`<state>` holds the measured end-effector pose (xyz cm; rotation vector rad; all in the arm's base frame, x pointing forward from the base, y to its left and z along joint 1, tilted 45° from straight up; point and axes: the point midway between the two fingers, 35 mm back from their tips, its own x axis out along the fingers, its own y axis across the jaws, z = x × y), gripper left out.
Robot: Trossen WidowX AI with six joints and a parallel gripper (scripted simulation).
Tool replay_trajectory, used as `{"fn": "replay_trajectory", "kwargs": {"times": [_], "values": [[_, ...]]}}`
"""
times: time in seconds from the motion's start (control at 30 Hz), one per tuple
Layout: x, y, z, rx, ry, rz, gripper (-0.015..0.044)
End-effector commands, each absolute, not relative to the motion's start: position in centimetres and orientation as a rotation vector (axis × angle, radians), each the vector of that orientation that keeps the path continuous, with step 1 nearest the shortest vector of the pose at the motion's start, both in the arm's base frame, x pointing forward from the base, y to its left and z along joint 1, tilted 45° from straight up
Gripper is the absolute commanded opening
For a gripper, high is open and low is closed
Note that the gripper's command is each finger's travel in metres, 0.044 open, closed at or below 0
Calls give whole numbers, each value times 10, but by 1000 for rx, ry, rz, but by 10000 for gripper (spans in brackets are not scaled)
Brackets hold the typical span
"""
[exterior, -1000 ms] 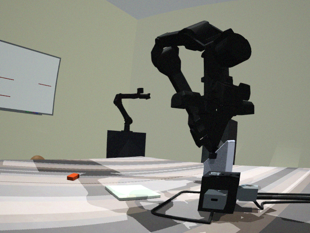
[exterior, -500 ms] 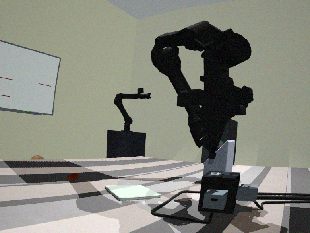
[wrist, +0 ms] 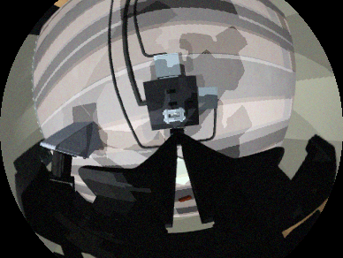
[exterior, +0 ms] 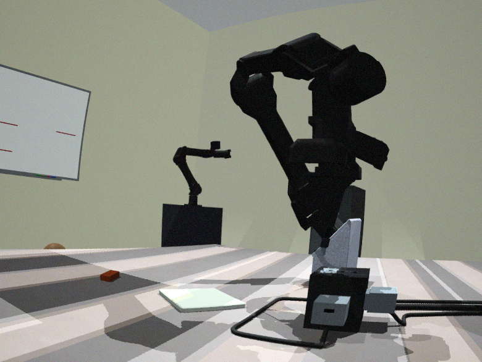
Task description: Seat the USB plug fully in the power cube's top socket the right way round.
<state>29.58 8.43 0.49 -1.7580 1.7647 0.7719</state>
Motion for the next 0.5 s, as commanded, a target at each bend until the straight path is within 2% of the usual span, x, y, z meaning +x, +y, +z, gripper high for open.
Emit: {"fn": "replay_trajectory", "kwargs": {"times": [0.0,0.47], "values": [[295,84,5,-1794,1760,830,0],[296,84,5,-1790,1758,825,0]]}}
